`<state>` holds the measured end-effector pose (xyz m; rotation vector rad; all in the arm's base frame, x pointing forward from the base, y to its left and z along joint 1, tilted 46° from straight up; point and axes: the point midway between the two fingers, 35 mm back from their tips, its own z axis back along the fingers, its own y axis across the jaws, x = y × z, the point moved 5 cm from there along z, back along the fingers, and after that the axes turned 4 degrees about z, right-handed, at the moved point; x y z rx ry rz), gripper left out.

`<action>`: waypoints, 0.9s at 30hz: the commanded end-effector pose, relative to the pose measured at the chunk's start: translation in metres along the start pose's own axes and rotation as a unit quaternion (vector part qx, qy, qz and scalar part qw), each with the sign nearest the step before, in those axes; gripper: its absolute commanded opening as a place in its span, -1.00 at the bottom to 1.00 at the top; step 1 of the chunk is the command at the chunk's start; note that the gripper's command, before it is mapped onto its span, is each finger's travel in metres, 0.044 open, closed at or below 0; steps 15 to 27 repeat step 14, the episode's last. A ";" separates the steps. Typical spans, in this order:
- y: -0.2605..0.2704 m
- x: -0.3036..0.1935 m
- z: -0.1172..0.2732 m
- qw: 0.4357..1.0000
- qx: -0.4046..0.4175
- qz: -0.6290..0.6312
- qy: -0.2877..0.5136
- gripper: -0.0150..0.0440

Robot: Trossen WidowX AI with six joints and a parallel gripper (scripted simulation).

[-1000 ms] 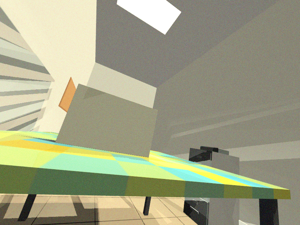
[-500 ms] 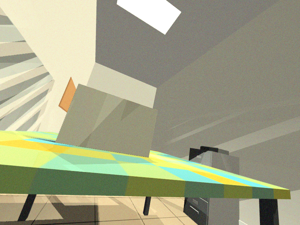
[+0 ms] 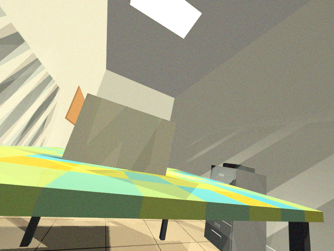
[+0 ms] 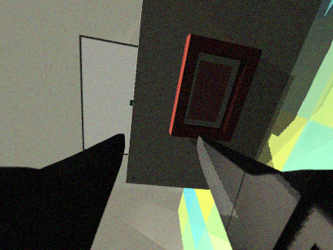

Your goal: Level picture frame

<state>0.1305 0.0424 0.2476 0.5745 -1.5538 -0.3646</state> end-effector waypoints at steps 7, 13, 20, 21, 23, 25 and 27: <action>-0.003 0.002 0.003 1.000 -0.001 0.015 0.014 0.39; -0.003 0.002 0.003 1.000 -0.001 0.015 0.014 0.39; -0.003 0.002 0.003 1.000 -0.001 0.015 0.014 0.39; -0.003 0.002 0.003 1.000 -0.001 0.015 0.014 0.39; -0.003 0.002 0.003 1.000 -0.001 0.015 0.014 0.39; -0.003 0.002 0.003 1.000 -0.001 0.015 0.014 0.39; -0.003 0.002 0.003 1.000 -0.001 0.015 0.014 0.39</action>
